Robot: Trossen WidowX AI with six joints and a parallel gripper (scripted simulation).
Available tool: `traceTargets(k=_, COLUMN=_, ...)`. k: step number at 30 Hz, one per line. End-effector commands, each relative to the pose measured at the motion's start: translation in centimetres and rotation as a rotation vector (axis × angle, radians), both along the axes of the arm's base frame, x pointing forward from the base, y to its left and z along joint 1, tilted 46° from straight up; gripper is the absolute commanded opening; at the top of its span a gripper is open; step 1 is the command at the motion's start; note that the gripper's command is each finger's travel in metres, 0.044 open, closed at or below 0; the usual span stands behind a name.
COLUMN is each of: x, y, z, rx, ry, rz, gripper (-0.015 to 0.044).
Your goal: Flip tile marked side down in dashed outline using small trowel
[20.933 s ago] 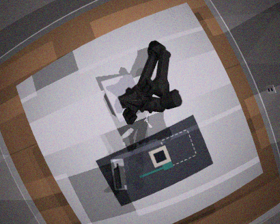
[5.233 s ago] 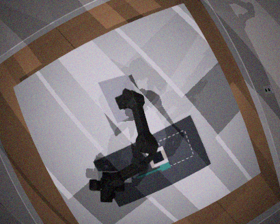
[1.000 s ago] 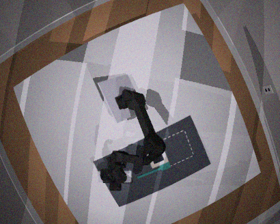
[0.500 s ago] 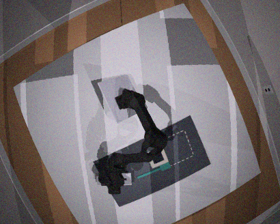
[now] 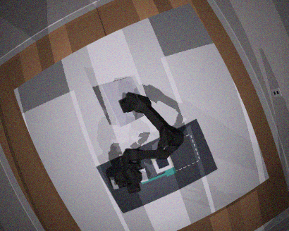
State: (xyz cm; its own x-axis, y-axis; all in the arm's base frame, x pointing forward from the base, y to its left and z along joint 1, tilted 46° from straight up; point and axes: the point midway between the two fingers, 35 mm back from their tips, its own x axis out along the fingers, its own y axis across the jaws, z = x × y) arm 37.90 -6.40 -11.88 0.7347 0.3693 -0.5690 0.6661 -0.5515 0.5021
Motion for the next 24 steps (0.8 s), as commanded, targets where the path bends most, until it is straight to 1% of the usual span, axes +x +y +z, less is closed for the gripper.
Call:
traceTargets(k=1, x=-0.4, y=1.2, z=1.6, rx=-0.022, ry=-0.051, rz=0.037, gripper=0.0)
traceTargets(k=4, x=-0.9, y=2.4, z=2.6, rx=-0.033, ry=-0.084, rz=0.073, gripper=0.0)
traceTargets(k=8, x=-1.1, y=2.7, z=2.9, rx=-0.035, ry=-0.091, rz=0.081, gripper=0.0)
traceTargets(k=24, x=-1.6, y=4.5, z=1.3, rx=-0.034, ry=-0.089, rz=0.082, gripper=0.0)
